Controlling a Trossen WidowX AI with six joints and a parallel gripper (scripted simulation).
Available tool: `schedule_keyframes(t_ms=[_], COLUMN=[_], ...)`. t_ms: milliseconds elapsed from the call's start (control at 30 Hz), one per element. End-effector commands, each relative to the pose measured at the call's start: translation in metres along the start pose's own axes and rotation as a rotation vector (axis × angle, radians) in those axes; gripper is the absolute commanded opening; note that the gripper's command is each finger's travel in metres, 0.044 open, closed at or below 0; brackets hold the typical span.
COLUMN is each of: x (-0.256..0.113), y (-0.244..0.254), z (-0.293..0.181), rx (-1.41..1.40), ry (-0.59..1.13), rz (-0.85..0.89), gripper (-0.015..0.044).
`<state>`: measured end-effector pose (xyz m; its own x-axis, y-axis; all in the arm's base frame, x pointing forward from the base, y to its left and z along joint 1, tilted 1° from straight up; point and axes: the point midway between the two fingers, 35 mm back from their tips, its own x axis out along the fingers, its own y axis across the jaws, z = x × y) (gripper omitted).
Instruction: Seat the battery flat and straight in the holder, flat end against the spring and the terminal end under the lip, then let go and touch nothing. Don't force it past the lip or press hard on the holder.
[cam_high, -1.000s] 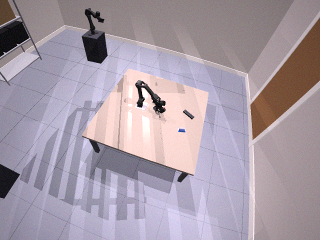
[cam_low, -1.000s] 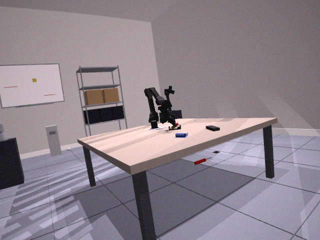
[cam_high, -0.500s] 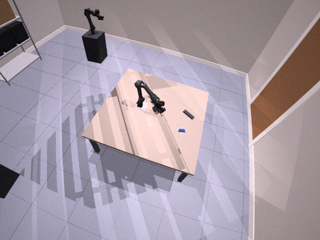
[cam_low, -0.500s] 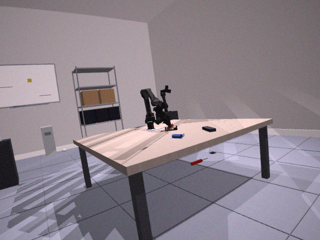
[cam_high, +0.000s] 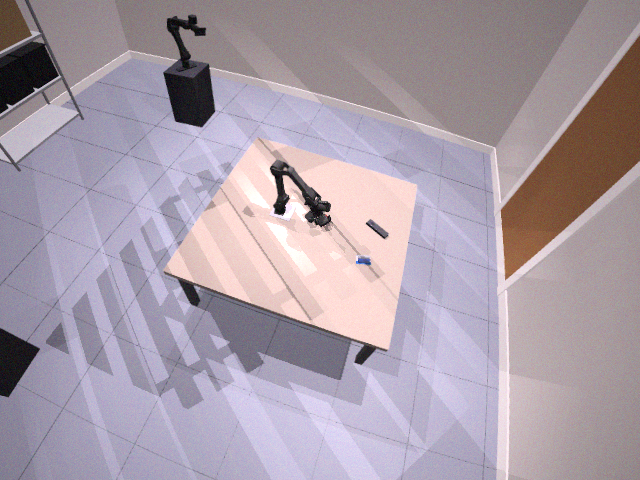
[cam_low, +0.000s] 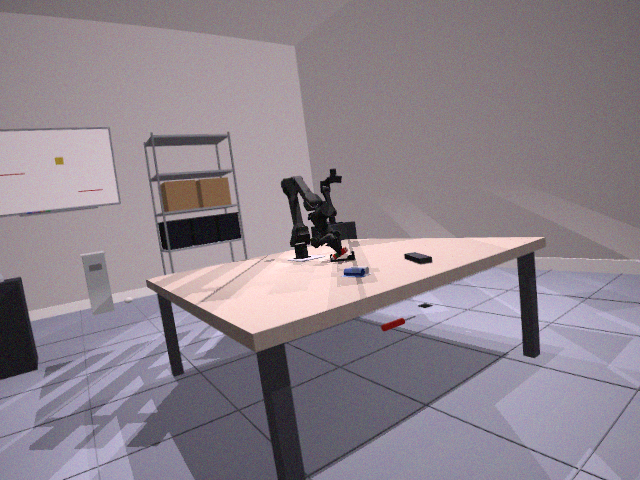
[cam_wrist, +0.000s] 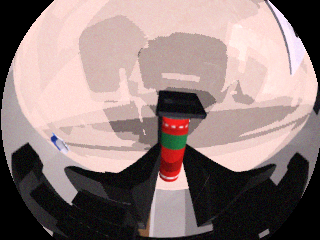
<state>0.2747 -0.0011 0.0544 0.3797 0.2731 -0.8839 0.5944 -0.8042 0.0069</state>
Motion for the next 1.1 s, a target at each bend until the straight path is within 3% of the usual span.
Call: schedule_keyframes(t_ms=[0,1067], x=[0.0039,0.0133], y=[-0.0005,-0.0006], z=[0.0039,-0.0028], rx=[0.016,0.023], ry=[-0.054,-0.295], rz=[-0.009,-0.026], gripper=[0.0076,0.0076])
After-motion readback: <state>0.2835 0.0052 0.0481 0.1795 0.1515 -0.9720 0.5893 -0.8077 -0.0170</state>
